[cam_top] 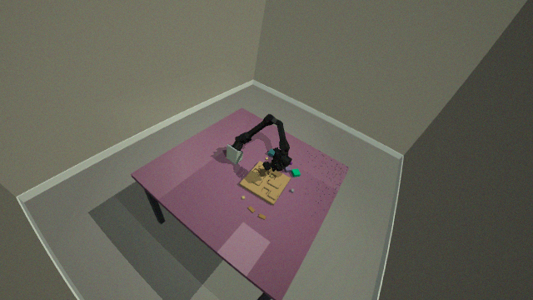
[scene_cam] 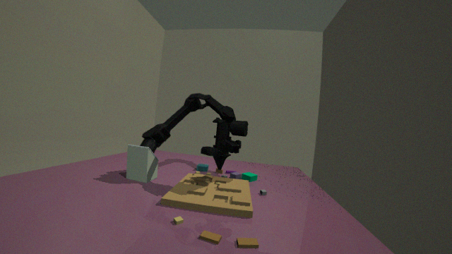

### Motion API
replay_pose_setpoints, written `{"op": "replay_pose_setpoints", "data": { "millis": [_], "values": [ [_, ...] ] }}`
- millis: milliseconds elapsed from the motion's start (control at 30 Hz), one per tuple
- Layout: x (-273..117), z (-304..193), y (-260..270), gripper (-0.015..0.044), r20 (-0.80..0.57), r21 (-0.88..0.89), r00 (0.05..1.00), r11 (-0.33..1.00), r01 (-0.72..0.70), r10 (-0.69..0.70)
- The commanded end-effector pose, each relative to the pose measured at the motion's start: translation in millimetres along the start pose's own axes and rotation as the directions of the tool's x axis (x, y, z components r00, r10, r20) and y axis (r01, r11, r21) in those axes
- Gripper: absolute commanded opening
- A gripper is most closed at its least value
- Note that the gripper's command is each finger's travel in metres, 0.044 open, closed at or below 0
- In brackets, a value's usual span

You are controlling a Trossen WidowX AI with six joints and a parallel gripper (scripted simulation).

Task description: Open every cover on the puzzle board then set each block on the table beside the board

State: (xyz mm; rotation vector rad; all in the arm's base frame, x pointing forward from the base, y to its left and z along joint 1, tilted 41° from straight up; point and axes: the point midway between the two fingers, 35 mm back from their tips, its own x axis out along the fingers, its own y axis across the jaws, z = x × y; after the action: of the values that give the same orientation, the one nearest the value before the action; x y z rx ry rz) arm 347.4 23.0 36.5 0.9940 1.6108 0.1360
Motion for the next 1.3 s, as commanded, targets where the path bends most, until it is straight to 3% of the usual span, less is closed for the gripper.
{"op": "replay_pose_setpoints", "data": {
  "millis": [0, 333, 1267],
  "values": [
    [6, -2, 1, 0.0000, 0.001, 0.006, 1.000, 1.000, -0.003, 0.003],
    [48, -2, 4, 0.0000, 0.000, 0.006, 1.000, 1.000, -0.005, 0.005],
    [62, 2, 6, 0.0000, -0.001, 0.005, 1.000, 1.000, -0.006, 0.006]
  ]
}}
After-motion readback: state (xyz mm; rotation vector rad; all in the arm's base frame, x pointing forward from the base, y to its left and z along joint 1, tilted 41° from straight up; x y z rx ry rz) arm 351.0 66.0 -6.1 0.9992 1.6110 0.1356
